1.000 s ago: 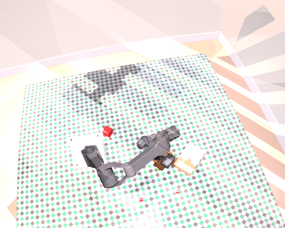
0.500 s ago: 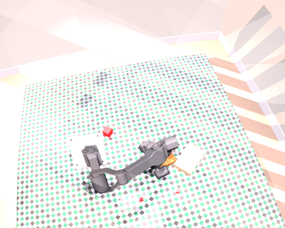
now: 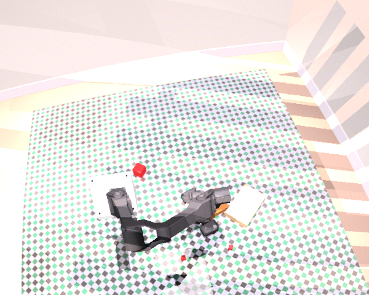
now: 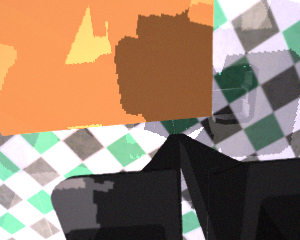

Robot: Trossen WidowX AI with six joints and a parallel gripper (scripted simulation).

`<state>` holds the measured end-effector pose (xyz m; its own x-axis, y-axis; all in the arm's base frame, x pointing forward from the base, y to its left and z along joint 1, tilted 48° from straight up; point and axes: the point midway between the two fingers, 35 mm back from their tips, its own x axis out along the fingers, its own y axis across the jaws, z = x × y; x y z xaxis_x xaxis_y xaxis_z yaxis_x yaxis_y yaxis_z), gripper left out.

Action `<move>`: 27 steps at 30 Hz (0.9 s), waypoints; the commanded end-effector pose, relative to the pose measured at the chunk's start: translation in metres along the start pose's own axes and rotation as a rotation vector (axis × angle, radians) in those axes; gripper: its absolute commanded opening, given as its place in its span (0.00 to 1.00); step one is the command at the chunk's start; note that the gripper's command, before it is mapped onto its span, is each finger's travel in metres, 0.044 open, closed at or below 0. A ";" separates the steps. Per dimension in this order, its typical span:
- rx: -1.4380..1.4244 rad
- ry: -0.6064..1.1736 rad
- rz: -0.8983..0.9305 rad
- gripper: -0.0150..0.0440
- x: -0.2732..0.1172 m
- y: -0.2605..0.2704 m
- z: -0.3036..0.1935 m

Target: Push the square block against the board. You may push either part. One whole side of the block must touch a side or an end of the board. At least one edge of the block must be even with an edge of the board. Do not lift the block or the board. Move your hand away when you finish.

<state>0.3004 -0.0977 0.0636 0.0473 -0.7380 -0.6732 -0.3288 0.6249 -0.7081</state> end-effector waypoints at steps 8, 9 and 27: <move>-0.001 -0.003 -0.003 0.25 -0.001 -0.003 0.018; -0.001 -0.003 -0.003 0.25 -0.001 -0.003 0.020; 0.000 -0.004 -0.002 0.25 -0.002 -0.002 0.050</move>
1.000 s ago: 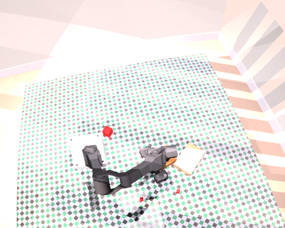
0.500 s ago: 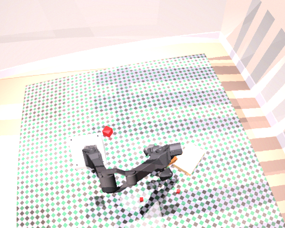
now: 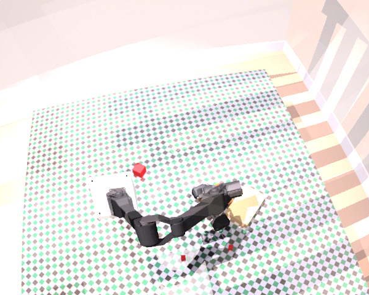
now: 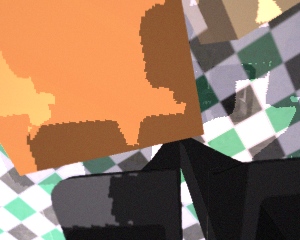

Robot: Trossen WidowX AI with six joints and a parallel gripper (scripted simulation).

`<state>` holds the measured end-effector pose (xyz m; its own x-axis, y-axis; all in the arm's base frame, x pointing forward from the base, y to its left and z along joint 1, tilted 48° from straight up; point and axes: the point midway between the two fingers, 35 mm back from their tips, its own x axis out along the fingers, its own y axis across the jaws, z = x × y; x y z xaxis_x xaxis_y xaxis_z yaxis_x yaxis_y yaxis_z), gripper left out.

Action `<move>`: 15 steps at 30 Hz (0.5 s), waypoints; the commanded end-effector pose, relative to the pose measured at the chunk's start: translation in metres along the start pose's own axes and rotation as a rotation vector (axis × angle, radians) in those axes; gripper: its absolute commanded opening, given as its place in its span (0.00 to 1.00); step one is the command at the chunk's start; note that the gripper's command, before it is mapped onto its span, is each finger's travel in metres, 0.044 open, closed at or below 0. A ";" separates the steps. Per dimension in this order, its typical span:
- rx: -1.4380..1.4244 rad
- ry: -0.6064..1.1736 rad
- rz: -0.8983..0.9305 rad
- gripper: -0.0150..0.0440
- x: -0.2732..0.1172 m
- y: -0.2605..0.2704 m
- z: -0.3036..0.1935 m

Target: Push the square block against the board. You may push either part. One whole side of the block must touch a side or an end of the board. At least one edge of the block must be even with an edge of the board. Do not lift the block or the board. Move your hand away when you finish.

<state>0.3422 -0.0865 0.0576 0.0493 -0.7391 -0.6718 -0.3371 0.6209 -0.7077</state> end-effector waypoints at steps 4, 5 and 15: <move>0.009 -0.003 0.000 0.25 0.000 0.001 0.013; 0.009 -0.003 0.000 0.25 0.000 0.001 0.014; 0.010 -0.004 0.000 0.25 0.000 0.003 0.031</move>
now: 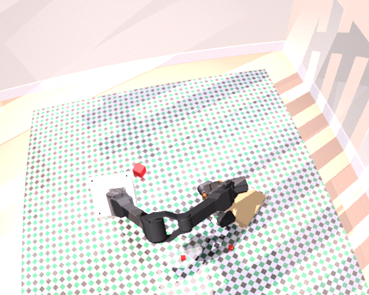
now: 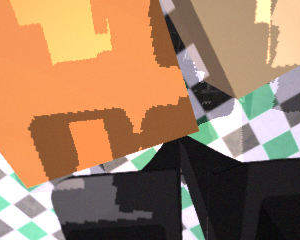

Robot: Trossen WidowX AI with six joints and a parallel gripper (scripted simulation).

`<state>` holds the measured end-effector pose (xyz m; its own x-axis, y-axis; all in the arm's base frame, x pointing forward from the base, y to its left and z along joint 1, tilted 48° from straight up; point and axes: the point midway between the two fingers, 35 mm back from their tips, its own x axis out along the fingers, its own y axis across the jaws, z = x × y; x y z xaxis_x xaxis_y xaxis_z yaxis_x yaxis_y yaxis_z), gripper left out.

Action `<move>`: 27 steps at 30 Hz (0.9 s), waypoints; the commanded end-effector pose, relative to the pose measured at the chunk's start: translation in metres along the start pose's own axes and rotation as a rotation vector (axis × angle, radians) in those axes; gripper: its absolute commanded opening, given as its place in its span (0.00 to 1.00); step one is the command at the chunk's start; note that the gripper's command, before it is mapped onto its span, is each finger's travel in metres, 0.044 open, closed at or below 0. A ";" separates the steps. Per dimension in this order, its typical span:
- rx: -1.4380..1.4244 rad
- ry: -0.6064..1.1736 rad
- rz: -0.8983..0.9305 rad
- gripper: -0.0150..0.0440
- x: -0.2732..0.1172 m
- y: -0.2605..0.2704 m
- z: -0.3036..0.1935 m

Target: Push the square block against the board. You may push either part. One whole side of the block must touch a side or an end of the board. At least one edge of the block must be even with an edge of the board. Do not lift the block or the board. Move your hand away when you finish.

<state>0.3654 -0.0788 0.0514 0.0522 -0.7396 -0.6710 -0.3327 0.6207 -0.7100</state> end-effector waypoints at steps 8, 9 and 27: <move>0.006 -0.002 0.002 0.25 0.000 0.004 0.019; 0.006 -0.002 0.003 0.25 0.000 0.004 0.020; 0.005 -0.001 0.002 0.25 0.001 0.002 -0.004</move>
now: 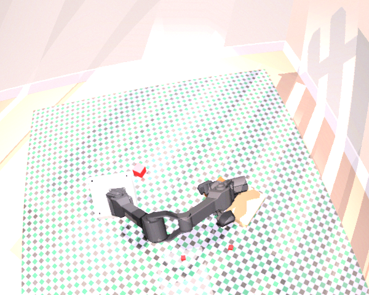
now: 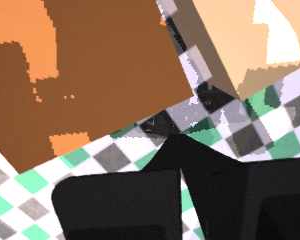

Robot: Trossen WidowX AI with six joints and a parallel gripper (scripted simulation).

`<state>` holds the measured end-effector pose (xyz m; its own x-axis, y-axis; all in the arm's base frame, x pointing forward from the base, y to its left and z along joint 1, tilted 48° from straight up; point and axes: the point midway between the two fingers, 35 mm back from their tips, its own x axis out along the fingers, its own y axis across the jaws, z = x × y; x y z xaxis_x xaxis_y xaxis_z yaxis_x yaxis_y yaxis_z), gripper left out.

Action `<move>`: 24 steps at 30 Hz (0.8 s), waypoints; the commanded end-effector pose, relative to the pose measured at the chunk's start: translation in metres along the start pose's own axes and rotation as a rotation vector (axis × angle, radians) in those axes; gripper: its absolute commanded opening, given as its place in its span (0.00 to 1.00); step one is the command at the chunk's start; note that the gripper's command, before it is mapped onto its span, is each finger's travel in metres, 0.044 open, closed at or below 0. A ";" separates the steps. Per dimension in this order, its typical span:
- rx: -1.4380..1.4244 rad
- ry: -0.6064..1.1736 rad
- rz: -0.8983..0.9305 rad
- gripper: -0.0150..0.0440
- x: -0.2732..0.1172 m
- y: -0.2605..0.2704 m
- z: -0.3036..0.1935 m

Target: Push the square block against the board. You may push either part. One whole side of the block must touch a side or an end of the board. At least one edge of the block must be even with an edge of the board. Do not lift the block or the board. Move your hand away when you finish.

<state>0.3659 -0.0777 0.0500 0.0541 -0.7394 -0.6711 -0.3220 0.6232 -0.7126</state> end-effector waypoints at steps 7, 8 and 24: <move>-0.007 0.002 0.003 0.25 0.001 0.000 -0.016; -0.007 0.002 0.003 0.25 0.001 0.000 -0.018; -0.007 0.002 0.004 0.25 -0.053 0.000 -0.027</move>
<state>0.3367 -0.0555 0.0799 0.0425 -0.7398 -0.6715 -0.3390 0.6215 -0.7063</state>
